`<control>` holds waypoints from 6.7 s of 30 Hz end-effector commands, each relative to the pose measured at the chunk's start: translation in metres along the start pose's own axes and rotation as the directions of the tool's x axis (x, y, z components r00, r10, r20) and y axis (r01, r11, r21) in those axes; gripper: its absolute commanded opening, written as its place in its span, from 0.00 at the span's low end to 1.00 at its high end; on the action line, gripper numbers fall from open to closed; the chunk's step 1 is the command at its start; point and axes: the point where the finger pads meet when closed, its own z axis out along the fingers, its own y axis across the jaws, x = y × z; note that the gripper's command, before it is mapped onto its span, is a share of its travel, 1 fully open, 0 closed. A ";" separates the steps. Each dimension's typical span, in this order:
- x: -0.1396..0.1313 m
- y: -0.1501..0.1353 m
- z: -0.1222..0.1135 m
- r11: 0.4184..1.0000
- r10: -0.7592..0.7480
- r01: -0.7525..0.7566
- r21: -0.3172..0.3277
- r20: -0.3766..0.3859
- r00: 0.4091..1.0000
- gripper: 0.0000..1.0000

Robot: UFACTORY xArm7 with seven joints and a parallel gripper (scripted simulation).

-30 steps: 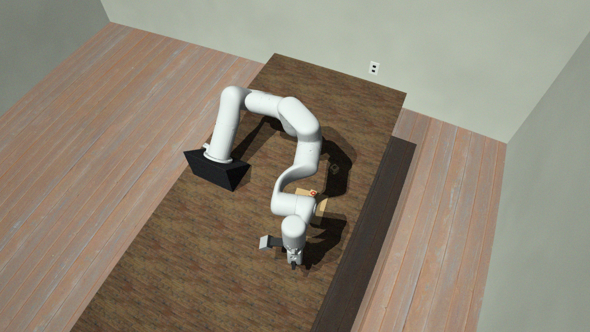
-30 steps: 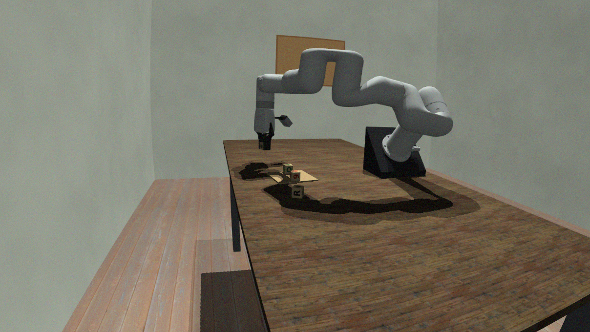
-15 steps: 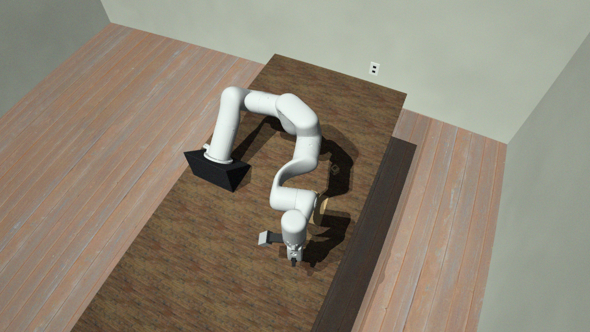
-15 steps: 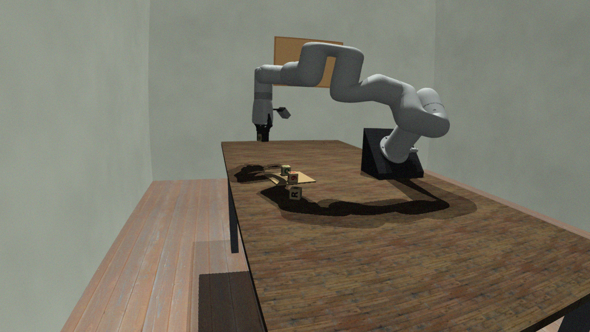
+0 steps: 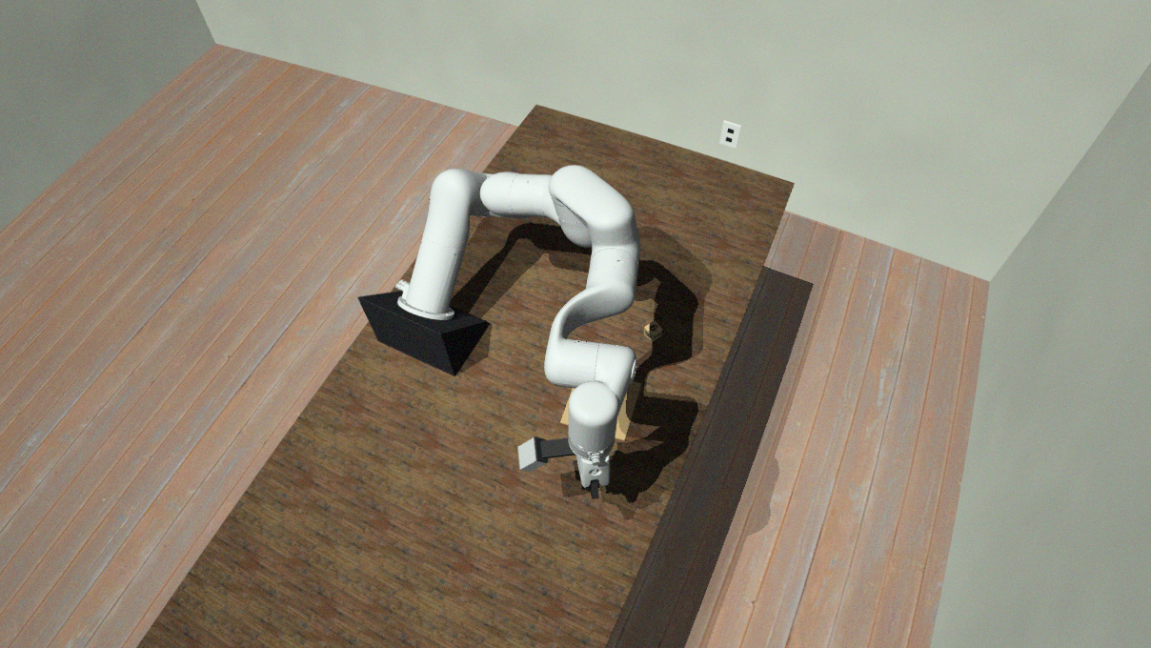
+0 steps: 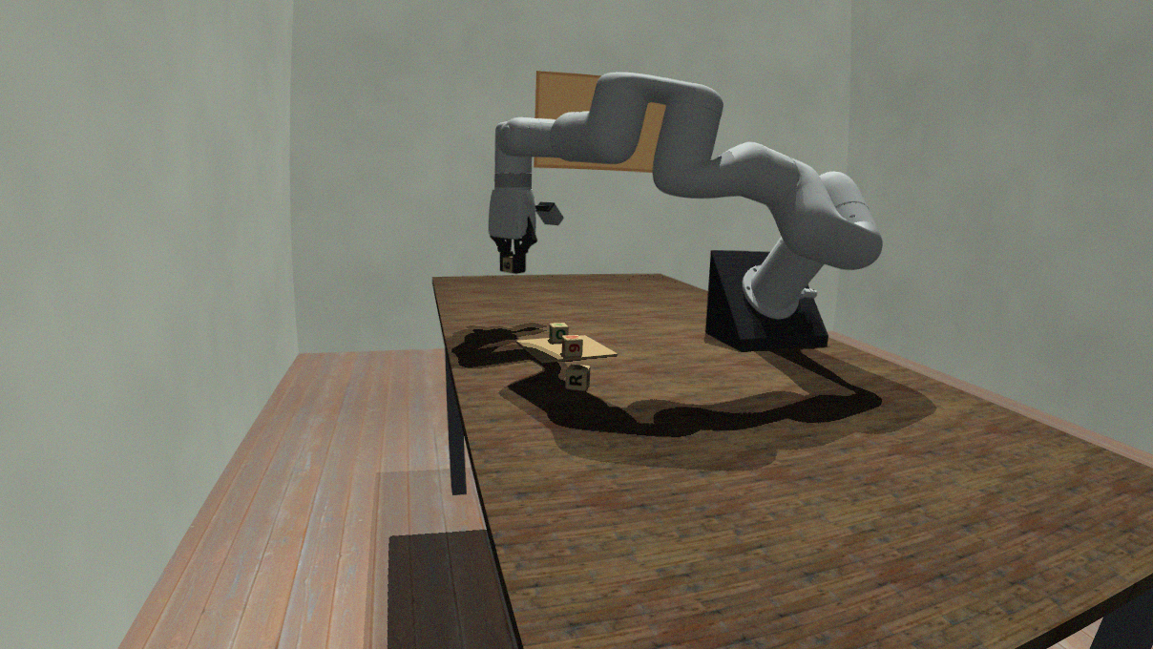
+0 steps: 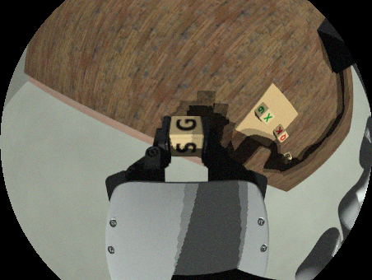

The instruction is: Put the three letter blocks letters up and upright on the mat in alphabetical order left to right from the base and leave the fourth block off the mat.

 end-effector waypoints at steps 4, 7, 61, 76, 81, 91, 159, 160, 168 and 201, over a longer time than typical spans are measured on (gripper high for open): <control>-0.019 0.028 -0.012 0.984 -0.172 0.172 0.038 -0.012 0.985 0.27; -0.033 0.054 -0.016 0.950 -0.309 0.310 0.044 -0.021 0.951 0.27; -0.060 0.203 0.047 0.550 -0.835 0.835 0.013 0.023 0.549 0.27; -0.062 0.204 0.095 0.550 -0.835 0.835 0.013 0.023 0.549 0.27; -0.062 0.204 0.098 0.550 -0.835 0.835 0.013 0.023 0.549 0.27; -0.062 0.204 0.098 0.550 -0.835 0.835 0.013 0.023 0.549 0.27; -0.061 0.203 0.098 0.550 -0.835 0.835 0.013 0.023 0.550 0.27; -0.061 0.203 0.098 0.550 -0.835 0.835 0.013 0.023 0.550 0.27; -0.061 0.203 0.100 0.550 -0.835 0.835 0.013 0.023 0.550 0.27; -0.061 0.203 0.102 0.550 -0.835 0.835 0.013 0.023 0.550 0.27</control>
